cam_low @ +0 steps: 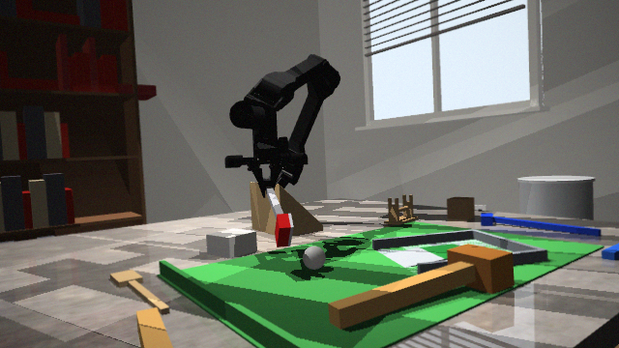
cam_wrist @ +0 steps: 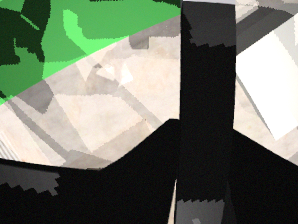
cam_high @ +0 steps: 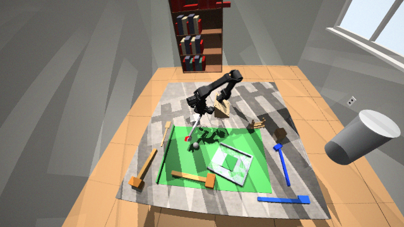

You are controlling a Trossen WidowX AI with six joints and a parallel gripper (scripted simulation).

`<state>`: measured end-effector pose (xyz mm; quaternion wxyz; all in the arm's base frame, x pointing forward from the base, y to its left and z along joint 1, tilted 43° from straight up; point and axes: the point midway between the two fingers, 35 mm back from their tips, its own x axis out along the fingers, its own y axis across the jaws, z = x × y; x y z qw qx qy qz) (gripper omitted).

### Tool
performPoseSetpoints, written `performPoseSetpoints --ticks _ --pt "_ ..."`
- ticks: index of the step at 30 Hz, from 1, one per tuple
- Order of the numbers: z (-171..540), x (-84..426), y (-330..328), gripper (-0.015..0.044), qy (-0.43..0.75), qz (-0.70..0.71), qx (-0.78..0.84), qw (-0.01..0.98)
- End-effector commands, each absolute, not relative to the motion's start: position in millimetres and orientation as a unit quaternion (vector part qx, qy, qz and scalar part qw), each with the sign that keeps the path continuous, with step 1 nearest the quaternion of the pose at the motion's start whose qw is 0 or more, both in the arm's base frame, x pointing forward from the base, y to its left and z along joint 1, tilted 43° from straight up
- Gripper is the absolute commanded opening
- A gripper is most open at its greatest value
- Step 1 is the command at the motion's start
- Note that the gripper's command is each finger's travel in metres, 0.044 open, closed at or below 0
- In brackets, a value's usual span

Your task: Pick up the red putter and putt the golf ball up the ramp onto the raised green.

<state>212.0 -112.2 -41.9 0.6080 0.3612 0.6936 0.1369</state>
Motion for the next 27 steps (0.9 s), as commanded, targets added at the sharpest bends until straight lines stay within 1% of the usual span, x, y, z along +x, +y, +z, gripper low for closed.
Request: performPoseSetpoints --ticks 1,27 --pt "-51.1 211.9 -102.4 0.0000 0.692 0.137 0.364 0.608" --pt "-71.1 211.5 -84.0 0.0000 0.694 0.138 0.362 0.607"
